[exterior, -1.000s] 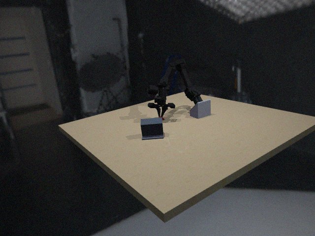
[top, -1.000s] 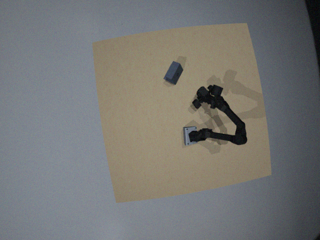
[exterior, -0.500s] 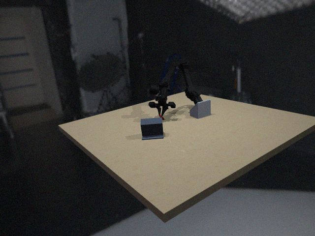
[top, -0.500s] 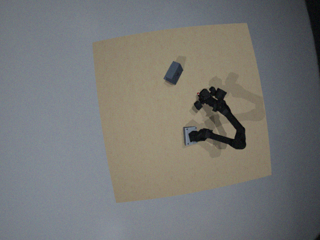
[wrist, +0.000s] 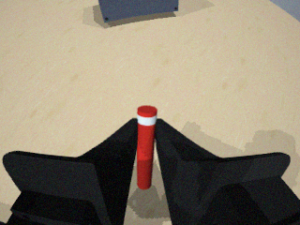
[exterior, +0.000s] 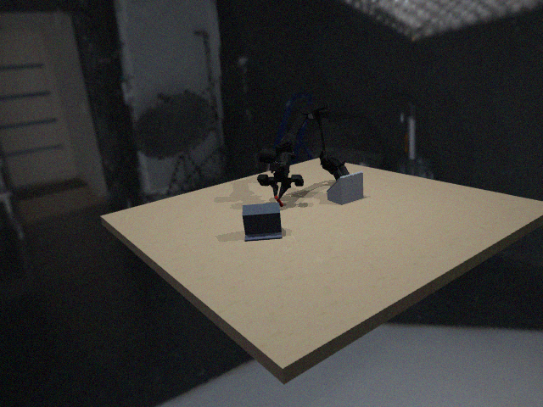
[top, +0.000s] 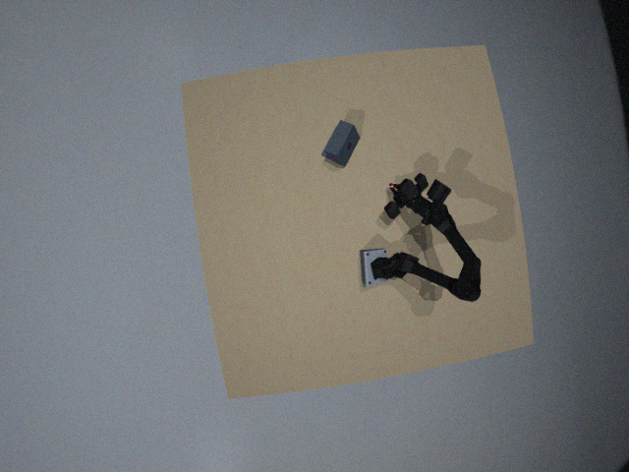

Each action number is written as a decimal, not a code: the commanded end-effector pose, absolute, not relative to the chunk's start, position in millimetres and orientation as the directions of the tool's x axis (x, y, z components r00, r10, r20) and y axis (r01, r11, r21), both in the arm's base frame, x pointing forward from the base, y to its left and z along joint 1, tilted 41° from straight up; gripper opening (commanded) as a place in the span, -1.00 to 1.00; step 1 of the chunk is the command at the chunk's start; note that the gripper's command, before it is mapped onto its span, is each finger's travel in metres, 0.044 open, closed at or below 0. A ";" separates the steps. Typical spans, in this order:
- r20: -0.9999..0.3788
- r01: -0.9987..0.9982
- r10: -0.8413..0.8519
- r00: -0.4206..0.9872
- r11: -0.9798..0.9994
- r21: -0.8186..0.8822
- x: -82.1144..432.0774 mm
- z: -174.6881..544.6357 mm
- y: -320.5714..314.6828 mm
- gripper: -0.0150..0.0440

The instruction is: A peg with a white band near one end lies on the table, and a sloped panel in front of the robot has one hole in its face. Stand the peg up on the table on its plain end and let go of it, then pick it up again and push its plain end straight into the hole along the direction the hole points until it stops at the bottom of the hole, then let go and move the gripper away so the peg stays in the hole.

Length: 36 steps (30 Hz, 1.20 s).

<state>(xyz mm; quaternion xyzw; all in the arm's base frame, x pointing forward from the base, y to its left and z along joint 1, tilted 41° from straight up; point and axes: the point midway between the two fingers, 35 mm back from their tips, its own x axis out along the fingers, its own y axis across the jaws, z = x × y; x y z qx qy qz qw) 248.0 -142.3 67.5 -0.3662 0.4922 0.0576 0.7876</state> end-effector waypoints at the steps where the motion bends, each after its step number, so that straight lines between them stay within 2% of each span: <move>1: -0.801 -0.449 -0.248 0.544 0.721 -0.528 245.9 71.4 -142.2 -0.33; 36: -0.683 -0.452 -0.045 0.729 0.718 -0.530 225.2 82.3 -146.5 -0.33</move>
